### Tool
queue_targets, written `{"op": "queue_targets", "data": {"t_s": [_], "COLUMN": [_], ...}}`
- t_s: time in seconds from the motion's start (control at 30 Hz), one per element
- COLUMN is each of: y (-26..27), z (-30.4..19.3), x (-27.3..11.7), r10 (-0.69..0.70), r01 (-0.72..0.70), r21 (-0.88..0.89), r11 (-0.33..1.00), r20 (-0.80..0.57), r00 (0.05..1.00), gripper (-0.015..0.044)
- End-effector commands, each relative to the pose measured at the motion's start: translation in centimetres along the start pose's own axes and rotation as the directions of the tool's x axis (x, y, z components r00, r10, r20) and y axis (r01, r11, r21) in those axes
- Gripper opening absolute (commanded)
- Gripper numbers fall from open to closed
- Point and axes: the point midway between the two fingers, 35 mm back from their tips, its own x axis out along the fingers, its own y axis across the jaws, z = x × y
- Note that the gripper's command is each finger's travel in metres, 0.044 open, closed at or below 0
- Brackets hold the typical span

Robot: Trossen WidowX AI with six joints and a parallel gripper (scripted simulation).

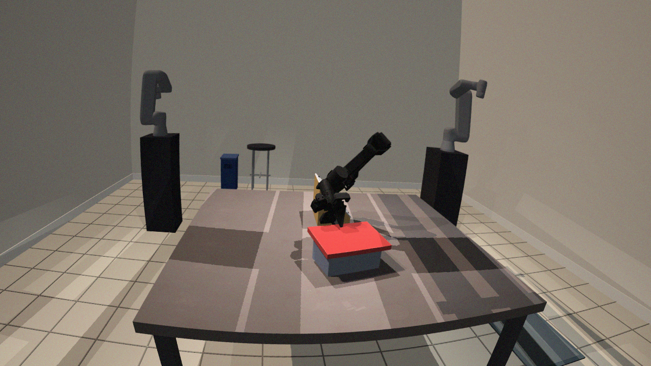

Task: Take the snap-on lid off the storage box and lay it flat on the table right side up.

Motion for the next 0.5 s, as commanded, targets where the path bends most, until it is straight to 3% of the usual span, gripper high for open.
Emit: {"op": "queue_targets", "data": {"t_s": [0.0, 0.47], "y": [0.06, 1.00], "z": [0.01, 0.00], "x": [0.13, -0.72], "r10": [-0.001, 0.003], "r01": [0.001, -0.003], "r21": [0.002, 0.000], "r11": [1.000, 1.000], "r20": [0.001, 0.003], "r00": [1.000, 1.000], "gripper": [0.0000, 0.0000]}}
